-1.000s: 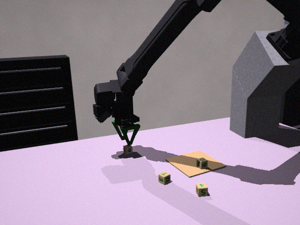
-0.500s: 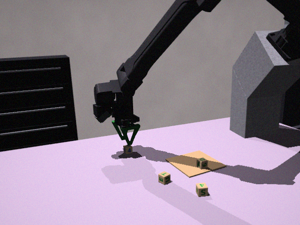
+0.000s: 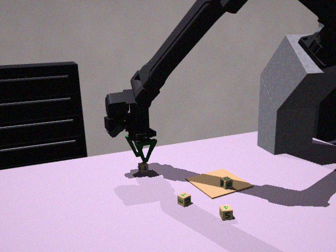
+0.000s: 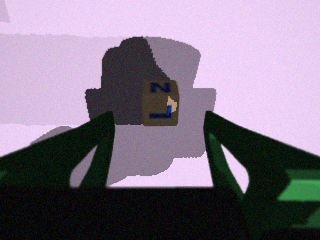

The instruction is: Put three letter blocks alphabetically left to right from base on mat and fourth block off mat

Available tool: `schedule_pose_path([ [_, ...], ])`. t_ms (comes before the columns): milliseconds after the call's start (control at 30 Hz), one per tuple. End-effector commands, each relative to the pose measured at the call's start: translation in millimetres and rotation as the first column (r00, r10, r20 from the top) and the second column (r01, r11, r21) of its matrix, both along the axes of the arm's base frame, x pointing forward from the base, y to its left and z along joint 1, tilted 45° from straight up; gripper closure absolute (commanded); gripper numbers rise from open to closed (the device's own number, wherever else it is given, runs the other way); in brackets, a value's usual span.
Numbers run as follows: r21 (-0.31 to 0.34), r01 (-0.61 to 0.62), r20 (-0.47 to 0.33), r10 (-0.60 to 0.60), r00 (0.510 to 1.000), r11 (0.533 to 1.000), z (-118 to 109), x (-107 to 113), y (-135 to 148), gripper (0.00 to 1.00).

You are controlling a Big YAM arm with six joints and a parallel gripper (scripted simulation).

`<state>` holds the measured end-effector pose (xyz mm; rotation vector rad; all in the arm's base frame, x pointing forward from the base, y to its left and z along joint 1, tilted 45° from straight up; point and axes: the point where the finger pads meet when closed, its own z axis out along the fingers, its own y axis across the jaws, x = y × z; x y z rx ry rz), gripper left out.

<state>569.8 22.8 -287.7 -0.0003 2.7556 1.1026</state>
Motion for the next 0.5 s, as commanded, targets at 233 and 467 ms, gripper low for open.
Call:
schedule_pose_path([
  [233,-0.001,-0.013,-0.006,0.013,1.000,1.000,-11,-8,9,0.40],
  [467,-0.003,-0.016,0.007,0.016,1.000,1.000,-10,-4,8,0.40],
])
